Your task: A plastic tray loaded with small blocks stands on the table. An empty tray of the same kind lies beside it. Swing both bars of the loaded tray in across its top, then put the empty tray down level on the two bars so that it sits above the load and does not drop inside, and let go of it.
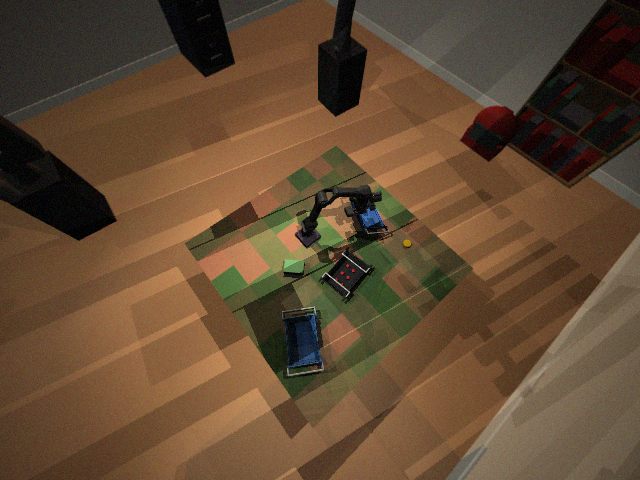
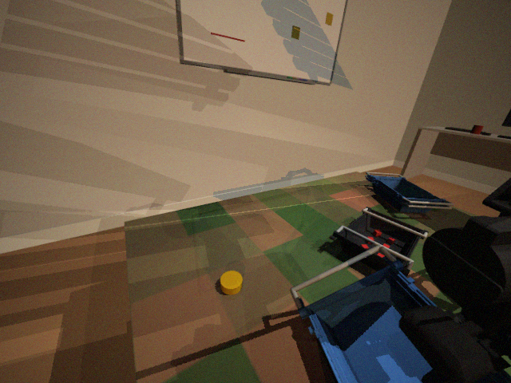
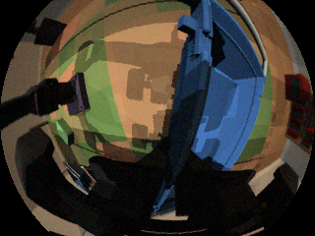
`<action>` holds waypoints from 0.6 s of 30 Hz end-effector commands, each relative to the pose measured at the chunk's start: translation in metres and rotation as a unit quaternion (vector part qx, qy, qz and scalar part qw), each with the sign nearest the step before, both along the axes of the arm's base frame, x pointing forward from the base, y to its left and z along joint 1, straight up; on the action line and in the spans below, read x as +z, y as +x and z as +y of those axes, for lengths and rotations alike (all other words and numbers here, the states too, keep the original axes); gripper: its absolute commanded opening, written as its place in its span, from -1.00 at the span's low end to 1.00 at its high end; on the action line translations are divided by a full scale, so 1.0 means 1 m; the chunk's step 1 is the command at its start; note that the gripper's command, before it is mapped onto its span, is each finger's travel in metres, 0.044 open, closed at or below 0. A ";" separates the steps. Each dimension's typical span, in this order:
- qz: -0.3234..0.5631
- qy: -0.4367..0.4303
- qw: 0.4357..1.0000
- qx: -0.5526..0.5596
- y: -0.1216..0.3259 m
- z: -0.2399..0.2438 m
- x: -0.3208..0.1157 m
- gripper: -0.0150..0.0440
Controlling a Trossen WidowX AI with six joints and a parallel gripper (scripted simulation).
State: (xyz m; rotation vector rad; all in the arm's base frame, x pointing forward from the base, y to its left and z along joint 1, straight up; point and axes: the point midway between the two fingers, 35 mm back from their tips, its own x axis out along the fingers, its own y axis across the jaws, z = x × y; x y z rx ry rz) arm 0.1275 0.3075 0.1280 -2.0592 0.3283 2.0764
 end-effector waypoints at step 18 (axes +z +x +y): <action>-0.011 0.021 1.000 0.000 -0.001 -0.004 0.075 -0.49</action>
